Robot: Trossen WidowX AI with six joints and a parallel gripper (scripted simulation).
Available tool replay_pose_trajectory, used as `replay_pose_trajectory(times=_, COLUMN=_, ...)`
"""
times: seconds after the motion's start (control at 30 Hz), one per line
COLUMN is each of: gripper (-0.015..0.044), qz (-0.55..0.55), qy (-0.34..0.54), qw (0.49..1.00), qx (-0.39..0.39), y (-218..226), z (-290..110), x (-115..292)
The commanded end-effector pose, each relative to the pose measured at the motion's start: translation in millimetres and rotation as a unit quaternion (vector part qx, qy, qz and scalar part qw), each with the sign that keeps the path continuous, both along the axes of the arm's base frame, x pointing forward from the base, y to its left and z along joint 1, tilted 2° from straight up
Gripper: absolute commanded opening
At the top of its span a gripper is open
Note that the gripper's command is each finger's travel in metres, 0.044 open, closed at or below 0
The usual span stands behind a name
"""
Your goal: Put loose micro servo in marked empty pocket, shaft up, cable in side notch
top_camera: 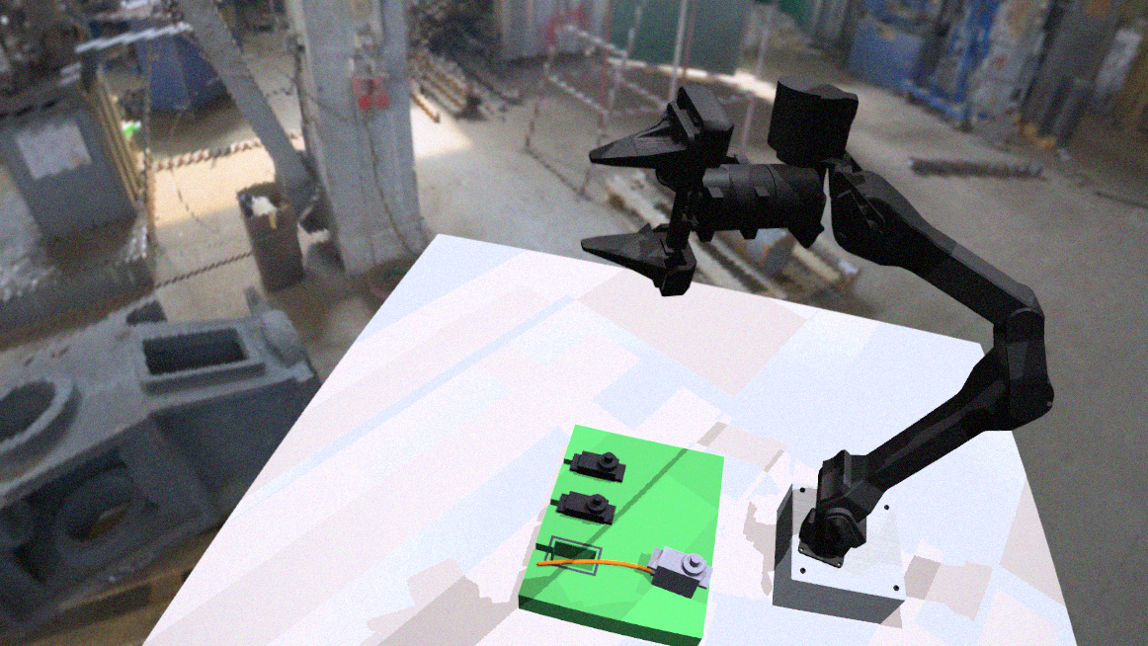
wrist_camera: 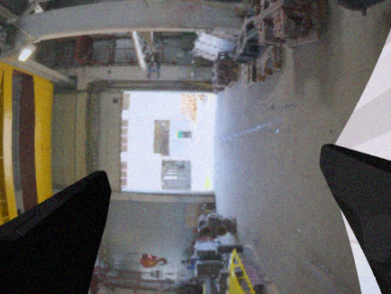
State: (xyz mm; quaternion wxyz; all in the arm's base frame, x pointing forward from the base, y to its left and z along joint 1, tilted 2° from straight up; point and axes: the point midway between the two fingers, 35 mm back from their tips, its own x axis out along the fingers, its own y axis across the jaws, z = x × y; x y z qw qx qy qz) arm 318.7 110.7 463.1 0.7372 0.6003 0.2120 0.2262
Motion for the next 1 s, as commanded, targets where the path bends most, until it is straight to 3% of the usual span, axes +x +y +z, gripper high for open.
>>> replay_pose_trajectory(times=0.0, gripper=0.044, qz=0.002, qy=0.034, qw=0.999, qx=-0.028, y=7, z=-30, x=9)
replay_pose_trajectory(times=0.47, gripper=0.044, qz=0.027, qy=0.148, qw=0.977, qx=-0.151, y=33, z=-134, x=12)
replay_pose_trajectory(times=0.97, gripper=0.044, qz=0.085, qy=0.249, qw=0.913, qx=-0.313, y=44, z=-240, x=-19)
